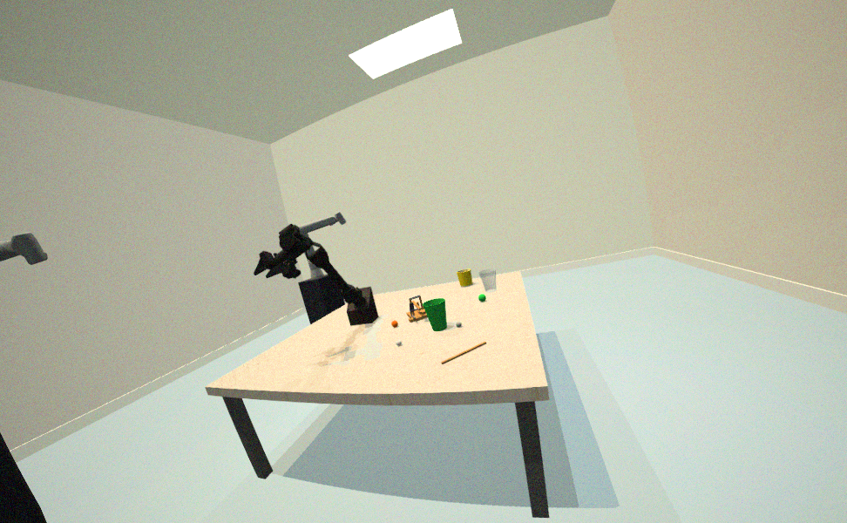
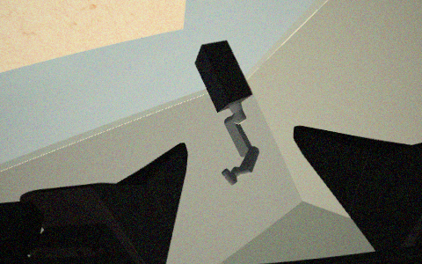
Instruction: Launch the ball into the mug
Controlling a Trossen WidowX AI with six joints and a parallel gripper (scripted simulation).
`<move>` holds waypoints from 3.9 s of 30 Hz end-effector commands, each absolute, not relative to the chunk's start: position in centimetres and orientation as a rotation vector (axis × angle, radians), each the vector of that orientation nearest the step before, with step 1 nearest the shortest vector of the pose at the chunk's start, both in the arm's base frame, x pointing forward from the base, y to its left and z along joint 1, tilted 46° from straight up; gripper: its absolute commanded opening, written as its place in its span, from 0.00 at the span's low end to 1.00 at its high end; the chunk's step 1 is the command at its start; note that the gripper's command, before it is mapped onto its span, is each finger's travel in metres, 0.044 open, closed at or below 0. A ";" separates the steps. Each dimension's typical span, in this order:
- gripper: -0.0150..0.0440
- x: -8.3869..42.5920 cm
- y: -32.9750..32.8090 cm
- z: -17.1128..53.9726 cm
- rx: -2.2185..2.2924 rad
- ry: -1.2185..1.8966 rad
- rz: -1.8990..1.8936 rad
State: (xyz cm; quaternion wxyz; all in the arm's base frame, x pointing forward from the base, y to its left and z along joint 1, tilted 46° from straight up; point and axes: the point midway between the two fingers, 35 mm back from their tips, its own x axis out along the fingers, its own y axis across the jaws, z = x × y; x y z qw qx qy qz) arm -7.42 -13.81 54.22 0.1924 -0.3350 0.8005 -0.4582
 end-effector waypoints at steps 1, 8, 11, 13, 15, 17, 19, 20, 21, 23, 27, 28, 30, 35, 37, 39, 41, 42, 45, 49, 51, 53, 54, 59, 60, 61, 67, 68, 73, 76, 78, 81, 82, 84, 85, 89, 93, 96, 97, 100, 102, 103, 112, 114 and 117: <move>0.98 -7.4 -13.9 54.2 -0.943 2.246 -1.284; 1.00 -3.4 -16.6 52.9 -1.079 2.182 -1.130; 1.00 -0.9 -17.9 52.0 -1.154 2.142 -1.035; 1.00 0.8 -18.6 51.3 -1.197 2.116 -0.974; 1.00 2.4 -19.2 50.7 -1.240 2.089 -0.913; 1.00 4.1 -19.8 50.0 -1.281 2.062 -0.851; 1.00 5.8 -20.2 49.3 -1.321 2.035 -0.789; 1.00 6.7 -20.3 48.9 -1.340 2.021 -0.758; 1.00 7.6 -20.5 48.4 -1.359 2.008 -0.731; 1.00 9.7 -20.7 47.4 -1.401 1.979 -0.669; 1.00 13.9 -20.7 45.2 -1.481 1.919 -0.543; 1.00 14.9 -20.6 44.6 -1.500 1.904 -0.512; 1.00 16.9 -20.3 43.4 -1.537 1.875 -0.449; 1.00 21.3 -19.0 40.3 -1.634 1.808 -0.274; 1.00 22.9 -18.2 39.0 -1.670 1.781 -0.204; 1.00 24.1 -17.6 37.9 -1.699 1.759 -0.147; 1.00 25.1 -17.0 37.0 -1.722 1.745 -0.103; 1.00 25.9 -16.5 36.3 -1.741 1.737 -0.066; 1.00 28.2 -14.8 33.8 -1.801 1.710 0.053; 1.00 30.8 -12.2 30.4 -1.877 1.673 0.210; 1.00 31.8 -10.8 28.7 -1.914 1.655 0.288; 1.00 32.7 -9.3 27.0 -1.950 1.636 0.366; 1.00 33.1 -8.5 26.1 -1.968 1.627 0.405; 1.00 34.4 -4.6 21.7 -2.054 1.582 0.598; 1.00 34.5 -3.8 20.9 -2.070 1.573 0.636; 1.00 34.6 -3.0 19.9 -2.087 1.564 0.676; 1.00 34.2 1.9 14.6 -2.186 1.512 0.912; 1.00 34.0 2.6 13.7 -2.201 1.504 0.951; 1.00 32.3 6.1 9.4 -2.278 1.468 1.143; 1.00 30.9 8.0 7.0 -2.322 1.449 1.256; 1.00 29.8 9.0 5.5 -2.351 1.438 1.330; 1.00 29.0 9.7 4.5 -2.371 1.432 1.382; 1.00 29.0 9.7 4.5 -2.371 1.432 1.382; 1.00 29.0 9.5 4.3 -2.371 1.432 1.382; 1.00 29.2 9.0 3.7 -2.370 1.432 1.382; 1.00 29.6 6.3 1.2 -2.370 1.437 1.382; 1.00 29.6 6.2 1.2 -2.370 1.437 1.382; 1.00 29.7 5.9 0.8 -2.369 1.437 1.382; 1.00 29.7 5.8 0.7 -2.369 1.436 1.382; 1.00 29.8 5.5 0.4 -2.369 1.436 1.382; 1.00 29.9 5.3 0.1 -2.369 1.436 1.382; 1.00 29.9 5.2 0.0 -2.369 1.436 1.382; 1.00 30.2 4.1 -1.0 -2.370 1.436 1.382; 1.00 30.2 3.9 -1.2 -2.370 1.437 1.381; 1.00 30.3 3.6 -1.5 -2.370 1.437 1.381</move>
